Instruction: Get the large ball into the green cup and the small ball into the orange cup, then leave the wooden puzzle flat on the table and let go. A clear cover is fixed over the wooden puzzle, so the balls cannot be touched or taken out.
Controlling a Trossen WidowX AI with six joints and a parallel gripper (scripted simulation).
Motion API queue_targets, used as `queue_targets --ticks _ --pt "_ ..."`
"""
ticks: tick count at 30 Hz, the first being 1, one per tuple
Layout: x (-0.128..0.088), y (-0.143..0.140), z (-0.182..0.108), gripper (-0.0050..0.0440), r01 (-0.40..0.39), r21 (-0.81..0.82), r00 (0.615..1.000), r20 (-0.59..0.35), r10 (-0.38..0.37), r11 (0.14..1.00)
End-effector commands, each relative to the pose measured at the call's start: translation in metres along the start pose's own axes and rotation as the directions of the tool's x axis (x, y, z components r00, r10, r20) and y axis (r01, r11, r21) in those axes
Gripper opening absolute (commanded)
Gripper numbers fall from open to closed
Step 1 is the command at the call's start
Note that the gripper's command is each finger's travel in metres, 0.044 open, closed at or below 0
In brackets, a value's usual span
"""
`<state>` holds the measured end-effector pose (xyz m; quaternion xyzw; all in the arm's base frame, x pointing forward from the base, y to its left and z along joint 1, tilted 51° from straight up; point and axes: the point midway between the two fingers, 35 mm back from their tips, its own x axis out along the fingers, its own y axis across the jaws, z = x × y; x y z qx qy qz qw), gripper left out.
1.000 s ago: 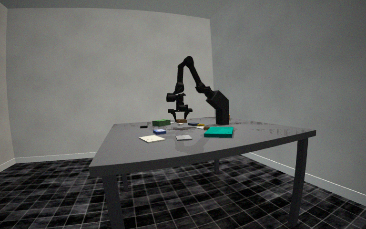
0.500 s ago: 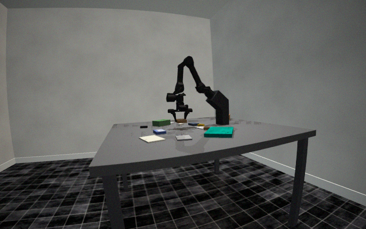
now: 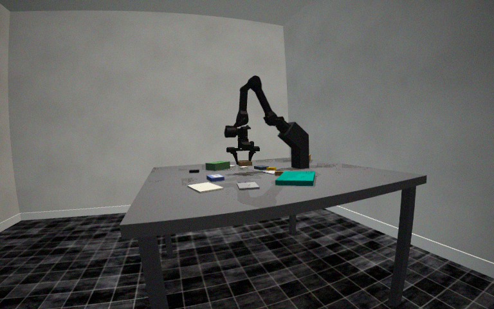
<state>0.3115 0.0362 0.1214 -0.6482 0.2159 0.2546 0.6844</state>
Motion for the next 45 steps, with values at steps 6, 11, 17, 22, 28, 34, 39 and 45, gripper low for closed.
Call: queue_targets --ticks 6,11,17,22,28,34,39,45 --pt "0.0001 0.0001 0.0006 0.0 0.0 -0.004 1.0 0.005 0.0 1.0" --pt "0.0001 0.0001 0.0006 0.0 0.0 -0.004 1.0 0.005 0.0 1.0" --pt "0.0002 0.0002 0.0006 0.0 0.004 -0.004 1.0 0.006 -0.004 1.0" --pt "0.0002 0.0003 0.0005 0.0 0.011 -0.004 1.0 0.009 -0.011 1.0" --pt "0.0002 0.0003 0.0005 0.0 0.011 -0.004 1.0 0.009 -0.011 1.0" --pt "0.0002 0.0003 0.0005 0.0 0.011 -0.004 1.0 0.009 -0.011 1.0" --pt "0.0002 0.0003 0.0005 0.0 0.011 -0.004 1.0 0.009 -0.011 1.0" --pt "0.0002 0.0003 0.0005 0.0 0.011 -0.004 1.0 0.009 -0.011 1.0"
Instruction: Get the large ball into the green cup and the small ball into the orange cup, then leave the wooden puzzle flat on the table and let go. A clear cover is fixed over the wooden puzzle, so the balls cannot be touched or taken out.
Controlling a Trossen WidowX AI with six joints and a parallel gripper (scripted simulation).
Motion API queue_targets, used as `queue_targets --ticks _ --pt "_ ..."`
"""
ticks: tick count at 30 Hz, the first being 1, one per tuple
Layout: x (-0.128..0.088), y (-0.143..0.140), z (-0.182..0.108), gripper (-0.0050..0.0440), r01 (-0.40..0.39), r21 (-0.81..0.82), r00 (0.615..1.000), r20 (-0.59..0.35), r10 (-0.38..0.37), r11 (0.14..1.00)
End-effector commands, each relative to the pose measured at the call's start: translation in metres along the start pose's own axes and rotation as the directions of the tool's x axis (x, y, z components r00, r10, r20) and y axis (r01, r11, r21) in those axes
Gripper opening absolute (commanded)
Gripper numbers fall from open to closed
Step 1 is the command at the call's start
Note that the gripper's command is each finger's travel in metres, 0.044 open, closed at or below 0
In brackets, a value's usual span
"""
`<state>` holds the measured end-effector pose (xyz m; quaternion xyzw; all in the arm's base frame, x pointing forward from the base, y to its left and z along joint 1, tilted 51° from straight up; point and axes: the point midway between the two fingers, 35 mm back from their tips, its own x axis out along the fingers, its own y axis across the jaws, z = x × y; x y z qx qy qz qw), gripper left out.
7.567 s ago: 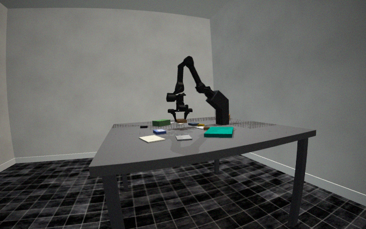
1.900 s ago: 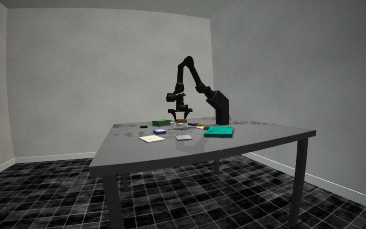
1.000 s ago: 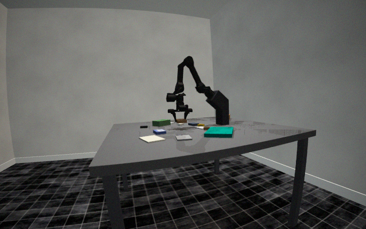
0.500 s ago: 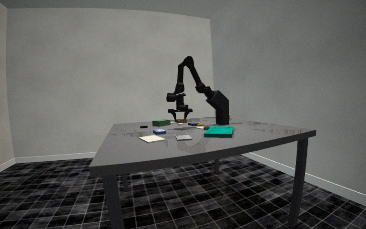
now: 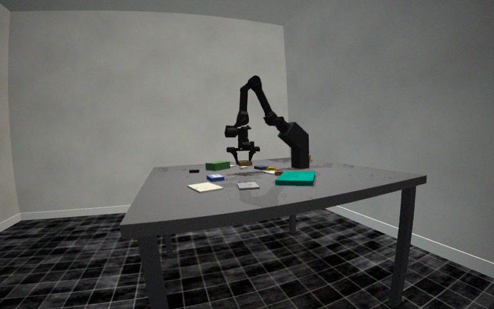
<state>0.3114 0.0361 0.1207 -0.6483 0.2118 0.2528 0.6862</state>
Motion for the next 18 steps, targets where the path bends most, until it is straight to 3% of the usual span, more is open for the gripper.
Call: queue_targets --ticks 1,18 --pt "-0.0002 -0.0003 0.0007 0.0 0.002 -0.005 1.0 0.005 -0.002 1.0" --pt "-0.0003 -0.0005 0.0008 0.0 -0.008 -0.005 1.0 0.0 0.008 1.0"
